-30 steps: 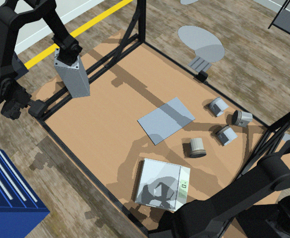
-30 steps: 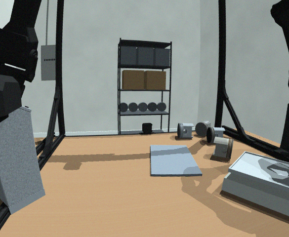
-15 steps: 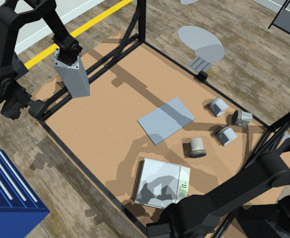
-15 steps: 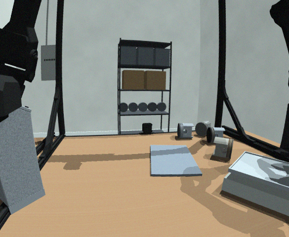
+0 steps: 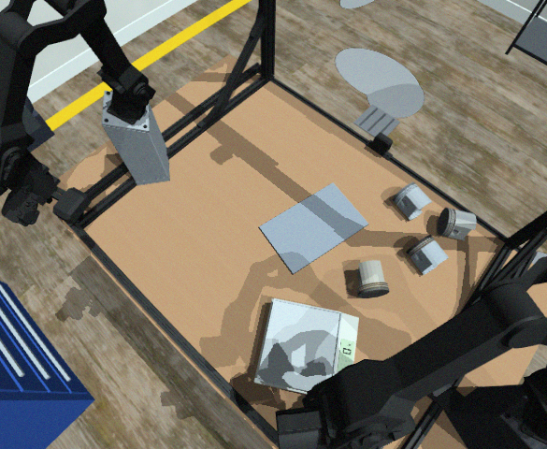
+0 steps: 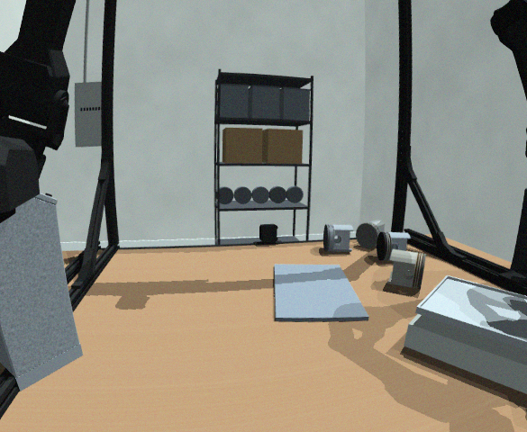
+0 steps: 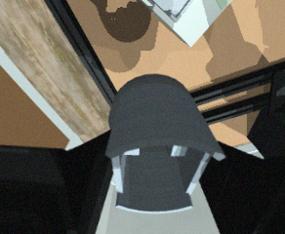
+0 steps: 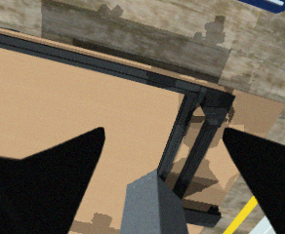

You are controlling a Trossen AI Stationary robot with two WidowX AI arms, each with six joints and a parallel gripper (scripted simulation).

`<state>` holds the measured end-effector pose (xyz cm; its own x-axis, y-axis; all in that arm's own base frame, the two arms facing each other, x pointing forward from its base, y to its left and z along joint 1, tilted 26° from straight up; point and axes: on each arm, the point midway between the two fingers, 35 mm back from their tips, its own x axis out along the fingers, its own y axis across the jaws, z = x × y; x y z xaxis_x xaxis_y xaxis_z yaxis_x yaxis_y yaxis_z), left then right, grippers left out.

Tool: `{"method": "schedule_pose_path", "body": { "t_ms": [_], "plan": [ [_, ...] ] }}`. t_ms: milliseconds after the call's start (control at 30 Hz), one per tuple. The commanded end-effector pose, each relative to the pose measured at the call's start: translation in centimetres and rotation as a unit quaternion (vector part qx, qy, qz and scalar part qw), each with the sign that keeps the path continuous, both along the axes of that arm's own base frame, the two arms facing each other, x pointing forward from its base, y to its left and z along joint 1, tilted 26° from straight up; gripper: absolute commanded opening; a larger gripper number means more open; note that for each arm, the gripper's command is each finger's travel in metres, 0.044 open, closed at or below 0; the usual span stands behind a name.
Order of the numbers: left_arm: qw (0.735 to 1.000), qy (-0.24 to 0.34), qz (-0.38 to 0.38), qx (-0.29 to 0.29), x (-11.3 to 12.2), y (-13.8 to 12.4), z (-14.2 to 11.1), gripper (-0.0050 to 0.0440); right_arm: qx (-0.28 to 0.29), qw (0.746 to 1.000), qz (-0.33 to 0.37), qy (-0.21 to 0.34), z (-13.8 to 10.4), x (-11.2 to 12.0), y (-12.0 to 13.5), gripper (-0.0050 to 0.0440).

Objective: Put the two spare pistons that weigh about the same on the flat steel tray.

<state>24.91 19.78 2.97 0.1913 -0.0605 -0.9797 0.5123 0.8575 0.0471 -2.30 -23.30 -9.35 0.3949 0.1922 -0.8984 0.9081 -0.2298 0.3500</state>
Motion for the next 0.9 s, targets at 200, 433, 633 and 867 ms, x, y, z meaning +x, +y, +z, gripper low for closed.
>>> {"method": "schedule_pose_path", "body": {
  "t_ms": [200, 433, 633, 867],
  "plan": [
    [1.000, 0.004, -0.003, 0.001, 0.3, -0.2, -1.6, 0.0158, 0.000, 1.000, 0.000, -0.001, 0.0, 0.0, 0.0, 0.0440],
    [1.000, 0.004, -0.003, 0.001, 0.6, -0.4, -2.4, 0.0158, 0.000, 1.000, 0.000, -0.001, 0.0, 0.0, 0.0, 0.0440],
    [1.000, 0.004, -0.003, 0.001, 0.9, -0.5, -3.4, 0.0158, 0.000, 1.000, 0.000, -0.001, 0.0, 0.0, 0.0, 0.0440],
    [1.000, 0.004, -0.003, 0.001, 1.2, -0.6, -4.5, 0.0158, 0.000, 1.000, 0.000, -0.001, 0.0, 0.0, 0.0, 0.0440]
  ]
}}
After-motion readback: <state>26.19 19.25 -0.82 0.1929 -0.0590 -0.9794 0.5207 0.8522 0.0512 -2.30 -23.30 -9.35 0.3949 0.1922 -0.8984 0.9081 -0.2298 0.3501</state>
